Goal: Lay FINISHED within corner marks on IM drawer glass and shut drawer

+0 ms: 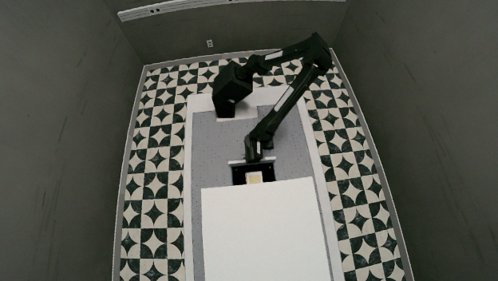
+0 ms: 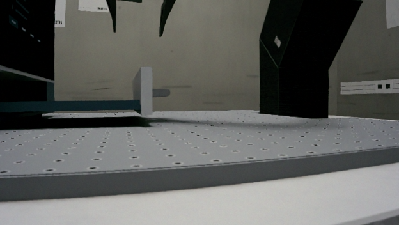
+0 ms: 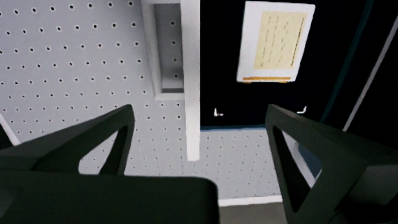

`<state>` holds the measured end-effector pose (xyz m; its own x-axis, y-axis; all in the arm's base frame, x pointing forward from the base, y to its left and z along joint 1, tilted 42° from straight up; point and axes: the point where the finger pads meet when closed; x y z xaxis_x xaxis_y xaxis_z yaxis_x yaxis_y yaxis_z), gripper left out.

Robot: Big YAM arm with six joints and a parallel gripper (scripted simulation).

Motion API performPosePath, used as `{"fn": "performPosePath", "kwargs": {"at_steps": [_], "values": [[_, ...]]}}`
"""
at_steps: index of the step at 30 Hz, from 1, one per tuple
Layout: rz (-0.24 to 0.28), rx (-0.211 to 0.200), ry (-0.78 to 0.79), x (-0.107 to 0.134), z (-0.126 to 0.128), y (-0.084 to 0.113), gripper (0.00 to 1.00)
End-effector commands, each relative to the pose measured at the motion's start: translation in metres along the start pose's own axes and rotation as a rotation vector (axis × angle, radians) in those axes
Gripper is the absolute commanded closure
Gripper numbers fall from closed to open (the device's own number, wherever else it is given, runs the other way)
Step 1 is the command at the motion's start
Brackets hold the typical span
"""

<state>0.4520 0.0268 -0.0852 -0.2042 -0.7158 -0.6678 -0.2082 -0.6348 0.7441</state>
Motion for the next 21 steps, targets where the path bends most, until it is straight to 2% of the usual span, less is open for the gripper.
{"fn": "performPosePath", "kwargs": {"at_steps": [1, 7, 8, 9, 10, 11, 18, 21], "values": [[0.0, -0.004, -0.002, 0.007, 0.004, -0.001, 0.08], [0.0, -0.004, -0.002, 0.007, 0.004, -0.001, 0.08], [0.004, -0.046, 0.019, -0.003, 0.0, -0.01, 0.11], [0.007, -0.065, 0.018, -0.003, 0.004, -0.013, 0.13], [0.007, -0.065, 0.017, -0.002, 0.007, -0.017, 0.15], [0.008, -0.069, 0.014, 0.002, 0.021, -0.023, 0.17], [0.01, -0.069, -0.008, 0.004, 0.046, -0.049, 0.31], [0.01, -0.069, -0.008, 0.005, 0.049, -0.052, 0.33]]}}
Point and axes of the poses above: the point where the finger pads meet when closed, its own y axis back along the fingers, its own z axis across the jaws, x = y × z, and after that the axes turned 7 degrees about -y, right-handed
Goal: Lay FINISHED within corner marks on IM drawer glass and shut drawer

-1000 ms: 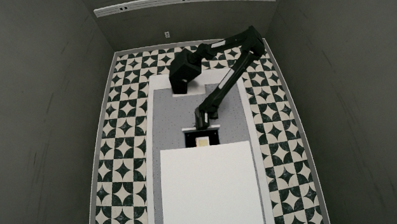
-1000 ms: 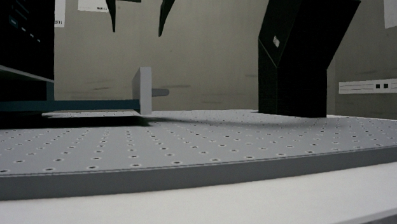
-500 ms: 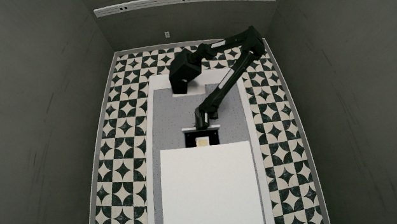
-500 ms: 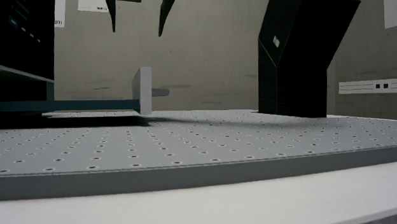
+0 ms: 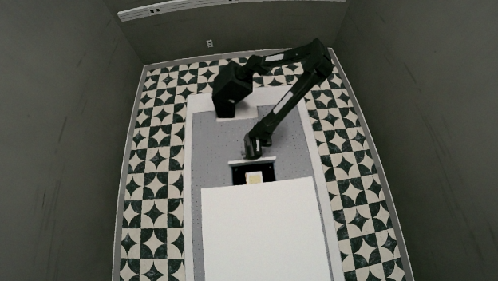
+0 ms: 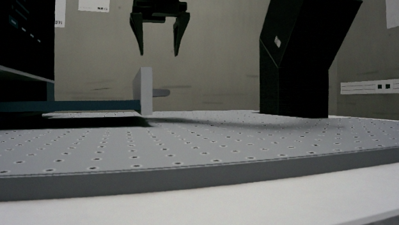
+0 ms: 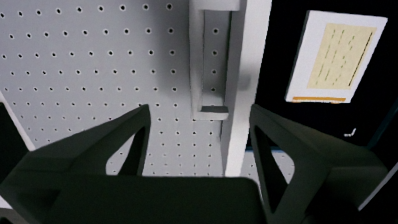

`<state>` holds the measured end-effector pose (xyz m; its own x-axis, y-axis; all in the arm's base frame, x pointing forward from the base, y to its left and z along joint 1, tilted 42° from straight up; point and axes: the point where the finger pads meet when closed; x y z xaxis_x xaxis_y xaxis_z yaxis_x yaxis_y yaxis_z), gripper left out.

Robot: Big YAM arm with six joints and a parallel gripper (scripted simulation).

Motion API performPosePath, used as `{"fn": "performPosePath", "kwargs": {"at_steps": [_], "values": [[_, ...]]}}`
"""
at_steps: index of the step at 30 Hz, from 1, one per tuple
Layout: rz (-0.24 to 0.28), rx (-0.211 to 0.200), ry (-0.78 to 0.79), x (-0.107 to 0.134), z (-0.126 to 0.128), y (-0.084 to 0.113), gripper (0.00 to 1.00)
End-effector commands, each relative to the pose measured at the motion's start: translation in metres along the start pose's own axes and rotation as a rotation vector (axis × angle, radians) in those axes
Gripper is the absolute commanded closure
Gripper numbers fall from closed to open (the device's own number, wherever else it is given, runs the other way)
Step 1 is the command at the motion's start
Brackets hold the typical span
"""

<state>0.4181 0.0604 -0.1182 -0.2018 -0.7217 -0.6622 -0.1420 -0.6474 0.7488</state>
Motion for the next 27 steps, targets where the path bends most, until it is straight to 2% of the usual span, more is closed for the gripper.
{"fn": "performPosePath", "kwargs": {"at_steps": [1, 5, 8, 14, 16, 17, 19, 20, 27], "values": [[0.003, -0.002, -0.012, 0.0, 0.009, -0.018, 0.35], [0.001, 0.0, -0.01, -0.001, 0.009, -0.019, 0.43], [-0.003, 0.022, -0.004, -0.002, -0.001, -0.009, 0.49], [-0.003, 0.022, -0.004, -0.002, -0.001, -0.009, 0.61], [-0.003, 0.022, -0.004, -0.002, -0.001, -0.009, 0.61], [-0.001, 0.01, -0.001, -0.005, 0.005, -0.016, 0.63], [-0.003, 0.022, -0.004, -0.001, -0.001, -0.01, 0.67], [0.001, 0.001, -0.009, -0.001, 0.008, -0.021, 0.69], [-0.001, 0.008, -0.003, -0.002, 0.003, -0.029, 0.69]]}}
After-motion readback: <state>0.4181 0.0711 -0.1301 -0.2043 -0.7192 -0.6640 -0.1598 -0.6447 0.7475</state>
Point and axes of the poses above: the point where the finger pads meet when closed, its own y axis back along the fingers, its own z axis across the jaws, x = y × z, and after that the axes turned 7 degrees about -y, right-handed
